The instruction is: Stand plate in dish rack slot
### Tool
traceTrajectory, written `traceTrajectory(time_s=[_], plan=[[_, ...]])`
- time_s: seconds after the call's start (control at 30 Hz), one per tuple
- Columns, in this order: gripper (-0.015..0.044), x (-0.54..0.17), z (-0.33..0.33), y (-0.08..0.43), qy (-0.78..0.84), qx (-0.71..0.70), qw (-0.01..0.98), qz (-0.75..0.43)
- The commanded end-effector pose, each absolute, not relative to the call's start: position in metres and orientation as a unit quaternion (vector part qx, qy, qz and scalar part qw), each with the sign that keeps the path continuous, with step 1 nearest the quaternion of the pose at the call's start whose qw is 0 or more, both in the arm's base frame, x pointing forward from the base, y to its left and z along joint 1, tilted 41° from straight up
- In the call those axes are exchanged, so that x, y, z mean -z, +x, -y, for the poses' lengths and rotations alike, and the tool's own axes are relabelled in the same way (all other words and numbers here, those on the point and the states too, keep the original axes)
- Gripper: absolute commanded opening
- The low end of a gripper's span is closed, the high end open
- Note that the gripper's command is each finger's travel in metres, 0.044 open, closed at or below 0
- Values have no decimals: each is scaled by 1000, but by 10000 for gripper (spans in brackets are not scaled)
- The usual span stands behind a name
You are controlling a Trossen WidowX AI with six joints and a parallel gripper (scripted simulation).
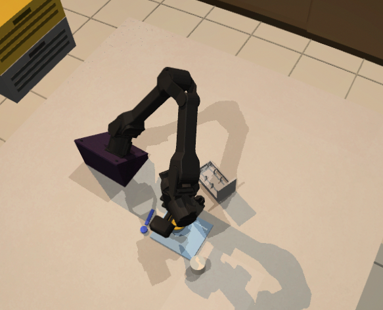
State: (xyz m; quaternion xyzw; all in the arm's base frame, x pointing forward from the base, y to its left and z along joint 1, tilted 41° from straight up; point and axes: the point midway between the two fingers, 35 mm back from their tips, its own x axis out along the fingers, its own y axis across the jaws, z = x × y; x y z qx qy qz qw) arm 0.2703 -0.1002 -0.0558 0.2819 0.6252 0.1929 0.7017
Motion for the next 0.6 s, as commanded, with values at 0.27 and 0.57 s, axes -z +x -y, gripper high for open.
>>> traceTrajectory(time_s=[0.27, 0.57], plan=[[400, 72, 84, 270, 288, -195, 697, -627], [400, 81, 76, 269, 288, -196, 697, -626]])
